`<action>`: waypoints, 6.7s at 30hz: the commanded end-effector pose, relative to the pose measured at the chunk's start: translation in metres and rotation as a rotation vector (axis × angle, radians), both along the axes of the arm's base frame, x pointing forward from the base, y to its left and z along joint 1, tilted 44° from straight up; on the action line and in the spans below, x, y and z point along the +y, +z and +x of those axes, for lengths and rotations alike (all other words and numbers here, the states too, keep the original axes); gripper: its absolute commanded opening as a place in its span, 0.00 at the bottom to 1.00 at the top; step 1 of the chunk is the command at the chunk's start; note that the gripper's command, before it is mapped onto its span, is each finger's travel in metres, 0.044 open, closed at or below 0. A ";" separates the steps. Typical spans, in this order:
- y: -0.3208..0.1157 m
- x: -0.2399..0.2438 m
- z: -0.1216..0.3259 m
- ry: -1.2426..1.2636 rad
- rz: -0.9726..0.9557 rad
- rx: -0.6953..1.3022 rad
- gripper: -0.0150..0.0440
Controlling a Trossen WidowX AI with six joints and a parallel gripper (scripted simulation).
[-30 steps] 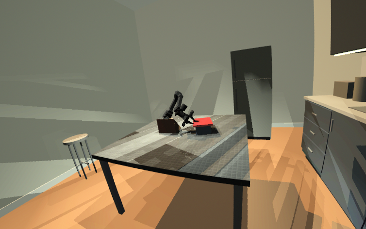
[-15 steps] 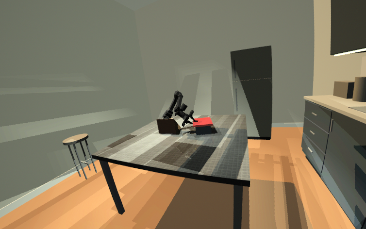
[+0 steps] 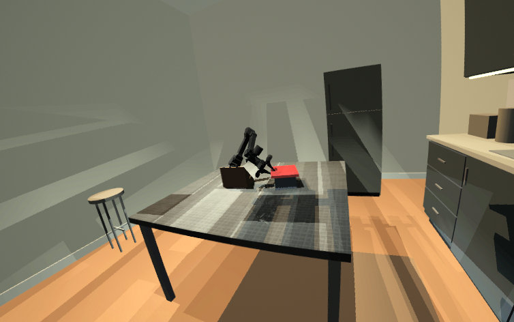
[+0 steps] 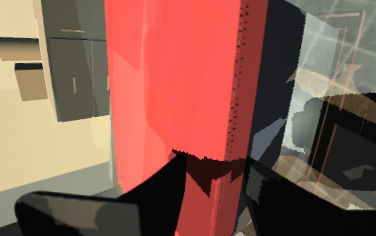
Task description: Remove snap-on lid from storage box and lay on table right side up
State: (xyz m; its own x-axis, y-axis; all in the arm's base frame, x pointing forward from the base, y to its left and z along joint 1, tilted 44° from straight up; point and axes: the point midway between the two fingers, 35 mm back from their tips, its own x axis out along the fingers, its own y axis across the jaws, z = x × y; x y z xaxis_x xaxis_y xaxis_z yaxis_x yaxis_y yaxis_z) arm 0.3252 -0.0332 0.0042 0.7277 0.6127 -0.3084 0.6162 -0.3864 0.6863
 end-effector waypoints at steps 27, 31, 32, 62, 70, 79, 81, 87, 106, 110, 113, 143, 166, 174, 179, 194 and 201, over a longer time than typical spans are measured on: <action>0.006 -0.008 -0.001 -0.007 0.003 -0.010 0.25; 0.006 -0.008 0.000 -0.007 0.003 -0.010 0.25; 0.006 -0.007 0.000 -0.007 0.003 -0.010 0.25; 0.007 -0.007 0.002 -0.007 0.003 -0.010 0.25; 0.007 -0.007 0.003 -0.007 0.003 -0.010 0.25; 0.007 -0.007 0.003 -0.007 0.003 -0.010 0.25; 0.007 -0.007 0.003 -0.007 0.003 -0.010 0.25; 0.007 -0.007 0.004 -0.007 0.003 -0.010 0.25; 0.008 -0.006 0.005 -0.007 0.003 -0.010 0.25; 0.008 -0.006 0.006 -0.007 0.003 -0.010 0.25; 0.008 -0.006 0.006 -0.007 0.003 -0.010 0.25; 0.031 -0.027 0.010 -0.008 0.002 -0.011 0.25; 0.056 -0.045 0.022 -0.008 0.002 -0.012 0.25; 0.065 -0.051 0.029 -0.008 0.001 -0.012 0.25; 0.071 -0.054 0.034 -0.008 0.001 -0.012 0.25; 0.087 -0.065 0.044 -0.008 0.001 -0.012 0.25; 0.095 -0.070 0.049 -0.008 0.001 -0.012 0.25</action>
